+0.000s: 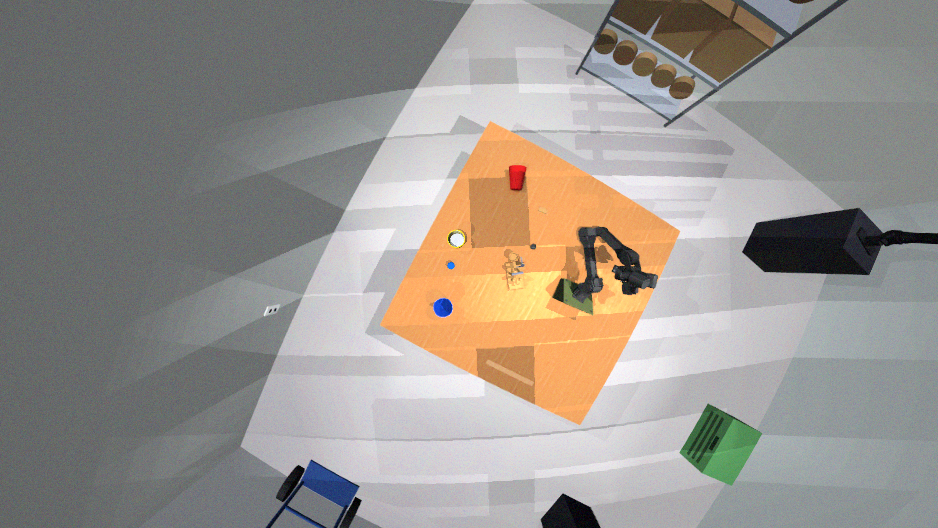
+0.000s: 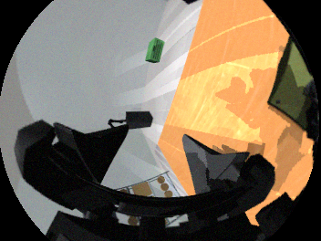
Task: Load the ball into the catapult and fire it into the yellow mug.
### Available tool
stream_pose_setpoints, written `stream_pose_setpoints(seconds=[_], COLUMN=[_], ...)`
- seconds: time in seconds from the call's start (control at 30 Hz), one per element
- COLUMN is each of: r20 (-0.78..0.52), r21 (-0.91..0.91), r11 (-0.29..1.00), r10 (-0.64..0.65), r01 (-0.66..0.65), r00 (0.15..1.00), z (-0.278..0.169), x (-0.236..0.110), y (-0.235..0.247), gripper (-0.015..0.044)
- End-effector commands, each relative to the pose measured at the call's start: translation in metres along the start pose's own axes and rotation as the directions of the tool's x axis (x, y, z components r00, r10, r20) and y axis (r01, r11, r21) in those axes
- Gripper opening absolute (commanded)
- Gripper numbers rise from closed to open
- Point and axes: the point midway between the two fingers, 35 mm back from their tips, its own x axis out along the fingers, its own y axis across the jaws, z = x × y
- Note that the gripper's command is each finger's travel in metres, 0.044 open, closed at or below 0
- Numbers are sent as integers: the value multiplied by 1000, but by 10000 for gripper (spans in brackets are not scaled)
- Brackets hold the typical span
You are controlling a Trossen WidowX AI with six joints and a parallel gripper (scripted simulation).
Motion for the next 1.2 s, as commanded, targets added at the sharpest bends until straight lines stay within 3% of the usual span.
stream_pose_setpoints(seconds=[0.0, 0.4, 0.63, 1.17], r20=[5, 342, 463, 756], r21=[-3, -120, -130, -107], r11=[1000, 993, 991, 936], r10=[1, 33, 22, -142], r01=[-1, 9, 43, 335], r00=[1000, 939, 886, 639], z=[1, 67, 94, 176], x=[0, -29, -48, -143], y=[1, 36, 44, 43], gripper=[426, 440, 440, 440])
